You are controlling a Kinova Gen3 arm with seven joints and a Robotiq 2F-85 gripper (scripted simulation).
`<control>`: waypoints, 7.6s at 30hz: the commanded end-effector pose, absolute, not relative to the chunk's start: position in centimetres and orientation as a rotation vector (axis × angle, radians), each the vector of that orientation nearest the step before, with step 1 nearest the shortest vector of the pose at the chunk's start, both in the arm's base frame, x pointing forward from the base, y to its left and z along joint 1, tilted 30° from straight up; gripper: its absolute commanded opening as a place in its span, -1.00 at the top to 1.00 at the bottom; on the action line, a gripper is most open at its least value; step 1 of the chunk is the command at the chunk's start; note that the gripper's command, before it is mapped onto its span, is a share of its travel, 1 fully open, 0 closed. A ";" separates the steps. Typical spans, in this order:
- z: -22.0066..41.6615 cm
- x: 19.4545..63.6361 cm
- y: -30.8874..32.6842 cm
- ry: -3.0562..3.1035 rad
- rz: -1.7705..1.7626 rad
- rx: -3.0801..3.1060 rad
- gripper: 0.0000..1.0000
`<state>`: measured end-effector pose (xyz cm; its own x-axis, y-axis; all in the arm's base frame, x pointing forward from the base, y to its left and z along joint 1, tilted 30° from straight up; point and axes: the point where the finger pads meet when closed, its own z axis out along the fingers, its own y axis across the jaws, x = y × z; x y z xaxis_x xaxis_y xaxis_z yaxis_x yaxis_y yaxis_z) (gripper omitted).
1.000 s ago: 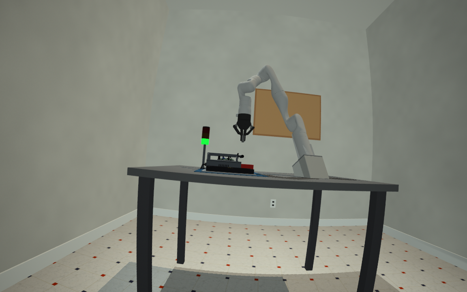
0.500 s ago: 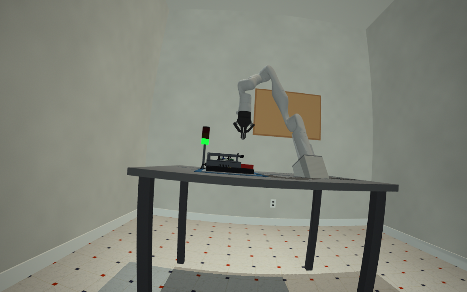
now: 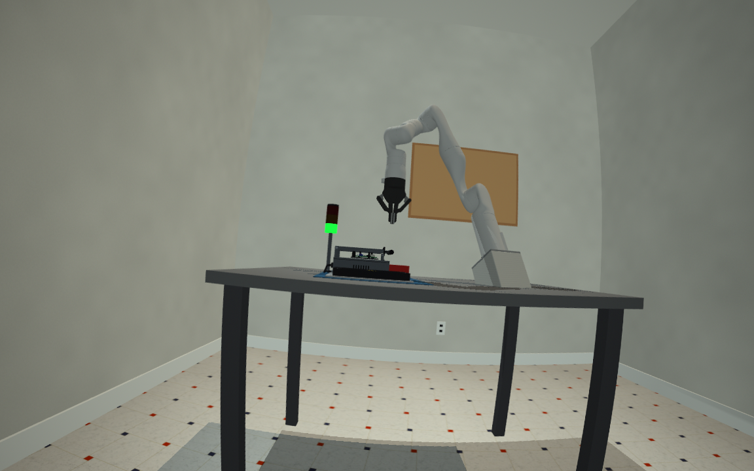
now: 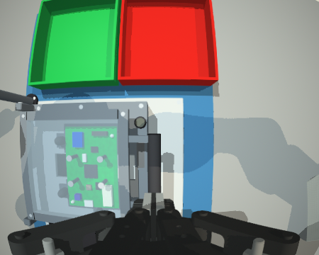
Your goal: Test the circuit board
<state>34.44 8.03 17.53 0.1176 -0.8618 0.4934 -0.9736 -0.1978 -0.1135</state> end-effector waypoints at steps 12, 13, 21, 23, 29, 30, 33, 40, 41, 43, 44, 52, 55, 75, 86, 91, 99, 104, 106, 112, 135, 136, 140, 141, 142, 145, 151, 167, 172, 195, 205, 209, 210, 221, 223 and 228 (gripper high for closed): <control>15.3 34.2 12.0 -1.809 0.683 2.161 1.00; 15.2 34.2 12.3 -1.809 0.683 2.161 1.00; 14.7 34.2 13.2 -1.809 0.683 2.161 1.00; 14.7 34.2 13.2 -1.809 0.683 2.161 1.00; 14.2 34.3 13.0 -1.809 0.683 2.161 1.00; 14.0 34.3 12.8 -1.809 0.683 2.161 1.00; 13.1 34.5 12.3 -1.809 0.683 2.161 1.00; 11.0 35.0 11.2 -1.809 0.683 2.161 1.00; 10.6 35.1 11.0 -1.809 0.683 2.161 1.00; 9.9 35.2 10.6 -1.809 0.683 2.161 1.00; 9.6 35.3 10.5 -1.809 0.683 2.161 1.00; 8.6 35.5 9.9 -1.809 0.683 2.161 1.00; 8.6 35.5 9.9 -1.809 0.683 2.161 1.00; 8.5 35.6 9.9 -1.809 0.683 2.161 1.00; 7.0 35.9 9.1 -1.809 0.683 2.161 1.00; 6.5 36.0 8.8 -1.809 0.683 2.161 1.00; 6.4 36.1 8.8 -1.809 0.683 2.161 1.00; 6.4 36.1 8.8 -1.809 0.683 2.161 1.00; 6.4 36.1 8.8 -1.809 0.683 2.161 1.00; 6.4 36.1 8.8 -1.809 0.683 2.161 1.00; 6.2 36.1 8.7 -1.809 0.683 2.161 1.00; 6.2 36.1 8.7 -1.809 0.683 2.161 1.00; 6.2 36.1 8.6 -1.809 0.683 2.161 1.00; 6.2 36.1 8.6 -1.809 0.683 2.161 1.00; 6.1 36.1 8.6 -1.809 0.683 2.161 1.00; 6.1 36.1 8.6 -1.809 0.683 2.161 1.00; 6.1 36.1 8.6 -1.809 0.683 2.161 1.00; 5.9 36.2 8.5 -1.809 0.683 2.161 1.00; 5.9 36.2 8.5 -1.809 0.683 2.161 1.00; 5.7 36.2 8.4 -1.809 0.683 2.161 1.00; 6.2 36.1 8.6 -1.809 0.683 2.161 1.00; 7.1 35.9 9.2 -1.809 0.683 2.161 1.00; 7.6 35.8 9.4 -1.809 0.683 2.161 1.00; 11.2 35.0 11.3 -1.809 0.683 2.161 1.00; 11.2 35.0 11.3 -1.809 0.683 2.161 1.00; 11.2 35.0 11.4 -1.809 0.683 2.161 1.00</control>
